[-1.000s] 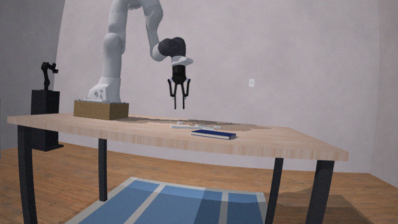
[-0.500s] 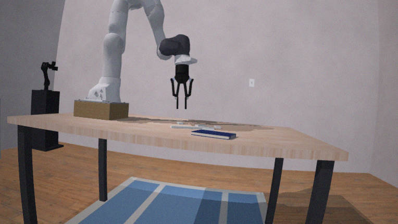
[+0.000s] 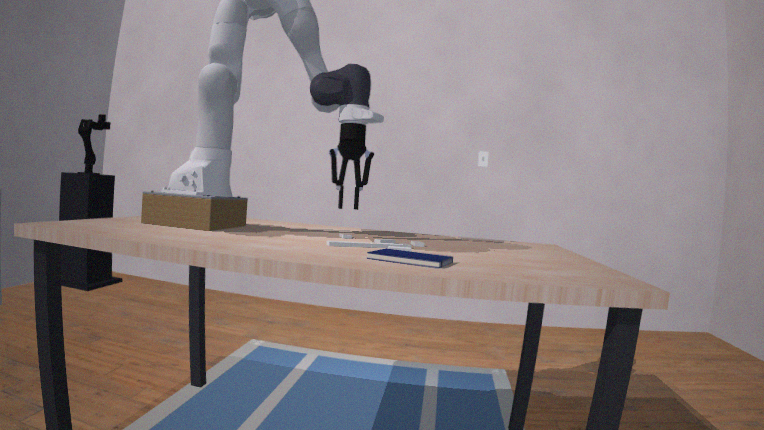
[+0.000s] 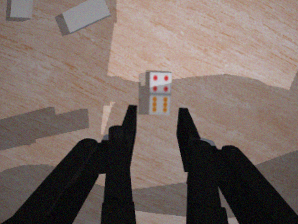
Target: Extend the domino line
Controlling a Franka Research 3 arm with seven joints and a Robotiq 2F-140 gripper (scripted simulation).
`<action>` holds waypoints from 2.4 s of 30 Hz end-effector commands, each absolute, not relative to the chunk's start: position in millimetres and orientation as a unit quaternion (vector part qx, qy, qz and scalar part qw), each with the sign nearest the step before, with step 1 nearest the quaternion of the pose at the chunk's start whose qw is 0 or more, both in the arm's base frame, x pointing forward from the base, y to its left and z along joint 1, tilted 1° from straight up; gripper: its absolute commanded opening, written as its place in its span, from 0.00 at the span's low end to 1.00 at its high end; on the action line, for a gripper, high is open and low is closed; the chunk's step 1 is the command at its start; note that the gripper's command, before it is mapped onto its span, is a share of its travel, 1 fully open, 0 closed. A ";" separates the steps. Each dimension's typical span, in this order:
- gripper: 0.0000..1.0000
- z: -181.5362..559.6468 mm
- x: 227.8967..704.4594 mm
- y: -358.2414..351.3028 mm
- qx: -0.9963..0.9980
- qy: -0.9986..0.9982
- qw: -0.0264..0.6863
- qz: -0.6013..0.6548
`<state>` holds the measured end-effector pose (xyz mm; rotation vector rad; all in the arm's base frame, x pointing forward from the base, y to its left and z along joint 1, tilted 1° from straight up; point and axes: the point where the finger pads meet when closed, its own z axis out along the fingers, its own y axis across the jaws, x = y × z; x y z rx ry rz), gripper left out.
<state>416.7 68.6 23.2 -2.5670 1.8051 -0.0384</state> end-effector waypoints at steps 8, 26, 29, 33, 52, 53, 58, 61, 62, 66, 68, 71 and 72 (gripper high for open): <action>0.33 22.1 414.0 66.8 -0.844 0.537 0.005 0.003; 0.33 25.4 441.7 59.3 -0.923 0.384 0.002 -0.002; 0.33 27.5 465.8 50.6 -0.940 0.341 -0.002 -0.009; 0.33 29.8 500.8 36.1 -0.957 0.288 -0.007 -0.023; 0.33 31.4 546.6 13.0 -0.997 0.047 -0.032 -0.050; 0.33 31.4 546.6 13.0 -0.998 0.033 -0.032 -0.049; 0.33 31.4 546.6 13.0 -0.998 -0.007 -0.033 -0.047; 0.33 31.4 546.6 13.0 -0.996 -0.069 -0.034 -0.043; 0.33 31.4 546.6 13.0 -0.995 -0.082 -0.033 -0.043; 0.33 31.4 546.6 13.0 -0.990 -0.131 -0.032 -0.039; 0.33 31.4 546.6 13.0 -0.987 -0.156 -0.030 -0.036; 0.33 31.4 546.6 13.0 -0.981 -0.191 -0.027 -0.032; 0.33 31.4 546.6 13.0 -0.979 -0.202 -0.026 -0.031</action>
